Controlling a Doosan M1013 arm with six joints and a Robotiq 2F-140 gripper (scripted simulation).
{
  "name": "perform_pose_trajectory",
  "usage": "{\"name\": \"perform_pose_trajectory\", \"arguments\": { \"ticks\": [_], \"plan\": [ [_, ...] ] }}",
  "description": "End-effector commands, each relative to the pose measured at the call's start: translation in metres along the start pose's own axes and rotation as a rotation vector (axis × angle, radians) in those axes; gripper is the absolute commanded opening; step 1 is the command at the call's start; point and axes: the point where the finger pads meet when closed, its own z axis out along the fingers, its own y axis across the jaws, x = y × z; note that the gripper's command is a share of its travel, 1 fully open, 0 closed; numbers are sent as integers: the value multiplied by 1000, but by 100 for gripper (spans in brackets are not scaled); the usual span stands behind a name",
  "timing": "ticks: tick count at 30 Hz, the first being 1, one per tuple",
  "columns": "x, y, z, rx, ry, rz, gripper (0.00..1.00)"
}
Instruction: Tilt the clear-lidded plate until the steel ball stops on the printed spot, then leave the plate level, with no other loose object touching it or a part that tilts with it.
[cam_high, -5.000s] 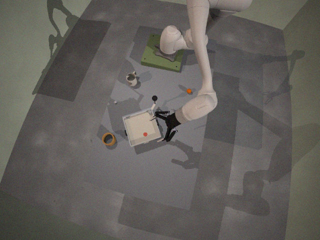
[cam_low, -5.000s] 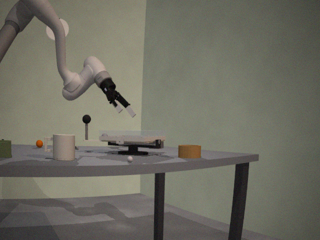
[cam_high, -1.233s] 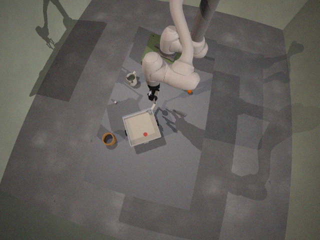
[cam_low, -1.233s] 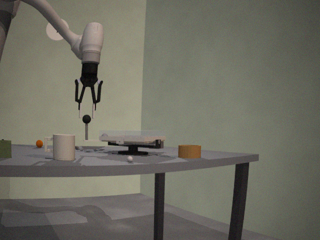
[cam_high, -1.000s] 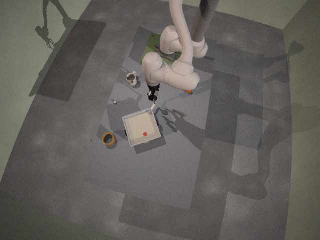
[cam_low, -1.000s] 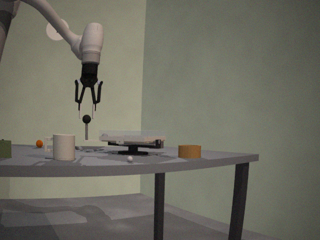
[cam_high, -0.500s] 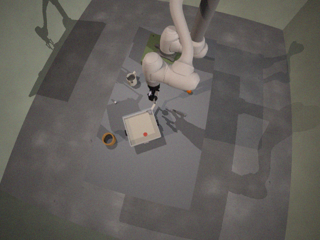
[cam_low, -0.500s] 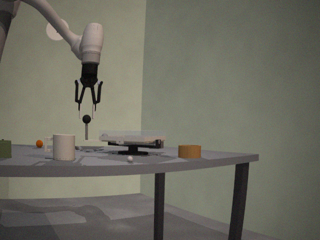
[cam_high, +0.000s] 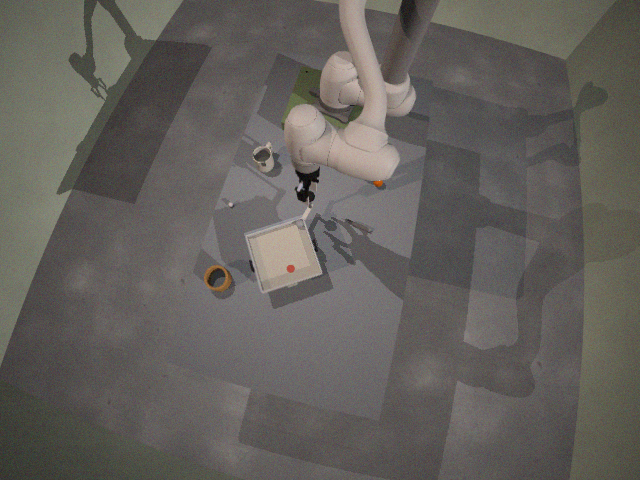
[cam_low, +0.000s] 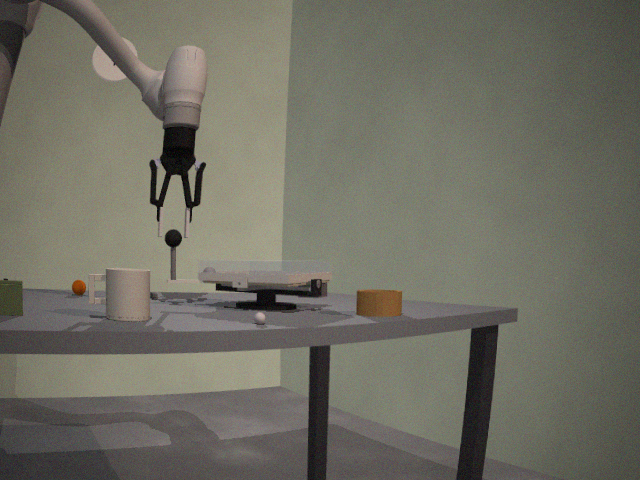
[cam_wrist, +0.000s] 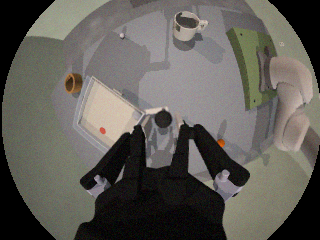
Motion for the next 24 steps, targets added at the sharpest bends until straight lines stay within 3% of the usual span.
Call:
{"name": "perform_pose_trajectory", "arguments": {
  "ticks": [1,24],
  "plan": [
    [0,0,0,0,0,0,36],
    [0,0,2,0,0,0,36]
  ]
}}
